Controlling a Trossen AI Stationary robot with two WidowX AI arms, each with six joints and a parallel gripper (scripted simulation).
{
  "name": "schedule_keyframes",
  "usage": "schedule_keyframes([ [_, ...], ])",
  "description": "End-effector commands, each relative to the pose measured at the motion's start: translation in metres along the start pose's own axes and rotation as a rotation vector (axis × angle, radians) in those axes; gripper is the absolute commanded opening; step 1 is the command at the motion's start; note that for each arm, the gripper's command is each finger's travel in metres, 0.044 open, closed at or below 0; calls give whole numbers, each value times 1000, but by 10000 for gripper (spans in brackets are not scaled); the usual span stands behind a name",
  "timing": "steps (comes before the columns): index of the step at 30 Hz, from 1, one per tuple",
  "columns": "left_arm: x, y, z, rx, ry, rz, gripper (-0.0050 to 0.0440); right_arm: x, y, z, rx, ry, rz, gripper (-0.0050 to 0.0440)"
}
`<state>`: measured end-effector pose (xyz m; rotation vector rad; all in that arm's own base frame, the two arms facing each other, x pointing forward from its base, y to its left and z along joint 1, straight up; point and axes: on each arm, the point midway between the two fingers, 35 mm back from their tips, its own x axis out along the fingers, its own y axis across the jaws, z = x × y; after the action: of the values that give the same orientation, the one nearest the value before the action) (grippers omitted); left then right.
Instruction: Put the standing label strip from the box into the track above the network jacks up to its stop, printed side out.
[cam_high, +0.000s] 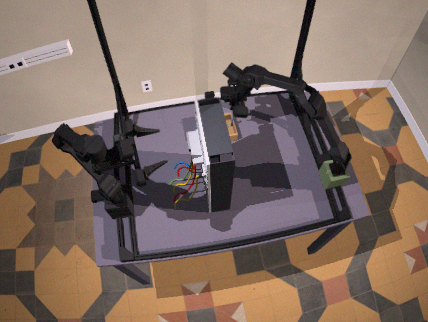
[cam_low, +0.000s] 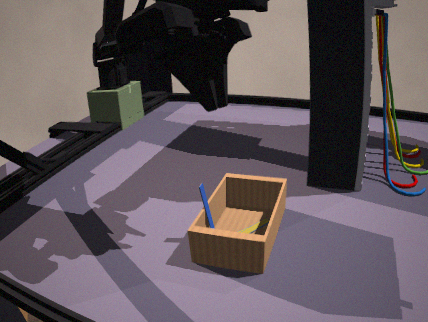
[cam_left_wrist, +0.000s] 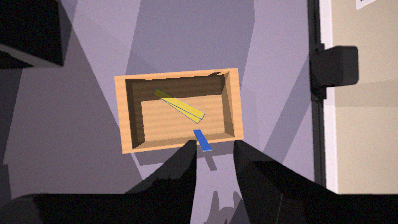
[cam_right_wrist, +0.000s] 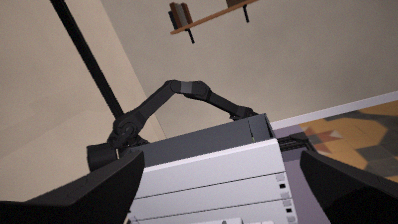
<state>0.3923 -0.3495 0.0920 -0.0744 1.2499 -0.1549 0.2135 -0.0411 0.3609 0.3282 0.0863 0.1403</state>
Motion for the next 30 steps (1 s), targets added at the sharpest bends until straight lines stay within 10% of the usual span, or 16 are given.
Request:
schedule_keyframes([
  [1,0,-8,0,-19,18,22,100,-23,4,12,-103,-40,-20,440],
  [30,38,-7,-30,-51,134,144,100,-54,20,14,-343,-89,-137,440],
])
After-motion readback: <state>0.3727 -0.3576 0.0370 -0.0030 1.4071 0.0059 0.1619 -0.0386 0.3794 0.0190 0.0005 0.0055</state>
